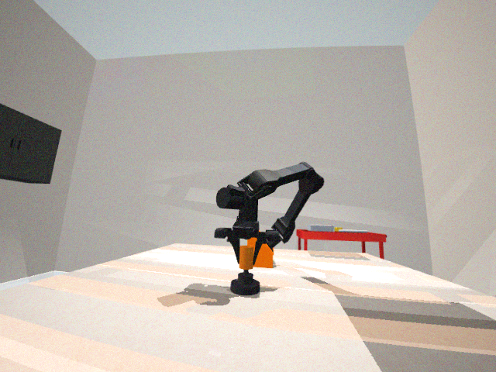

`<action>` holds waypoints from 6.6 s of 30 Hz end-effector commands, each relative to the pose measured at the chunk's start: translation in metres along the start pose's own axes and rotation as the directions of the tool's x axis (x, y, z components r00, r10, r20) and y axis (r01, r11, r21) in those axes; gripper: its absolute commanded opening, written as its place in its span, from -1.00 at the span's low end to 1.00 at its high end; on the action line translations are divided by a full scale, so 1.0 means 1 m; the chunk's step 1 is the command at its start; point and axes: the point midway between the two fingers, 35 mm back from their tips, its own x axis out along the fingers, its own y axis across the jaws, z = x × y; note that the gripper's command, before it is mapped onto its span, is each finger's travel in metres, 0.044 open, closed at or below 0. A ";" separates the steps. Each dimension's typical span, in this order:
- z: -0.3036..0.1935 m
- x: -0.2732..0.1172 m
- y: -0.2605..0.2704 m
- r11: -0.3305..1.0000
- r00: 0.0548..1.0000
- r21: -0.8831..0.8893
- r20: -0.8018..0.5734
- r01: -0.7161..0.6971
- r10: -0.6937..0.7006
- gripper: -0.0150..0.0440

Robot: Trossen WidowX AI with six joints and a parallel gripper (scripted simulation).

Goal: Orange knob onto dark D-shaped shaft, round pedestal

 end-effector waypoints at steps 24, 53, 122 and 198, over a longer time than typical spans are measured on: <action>0.000 -0.002 0.000 0.979 1.000 -0.205 0.004 -0.003 0.004 -0.49; 0.000 -0.003 0.001 0.979 1.000 -0.205 0.004 -0.003 0.003 -0.49; 0.001 -0.002 0.000 0.679 1.000 -0.734 0.004 0.000 0.004 -0.49; 0.000 -0.001 -0.001 0.312 1.000 -0.950 0.004 0.003 0.004 -0.49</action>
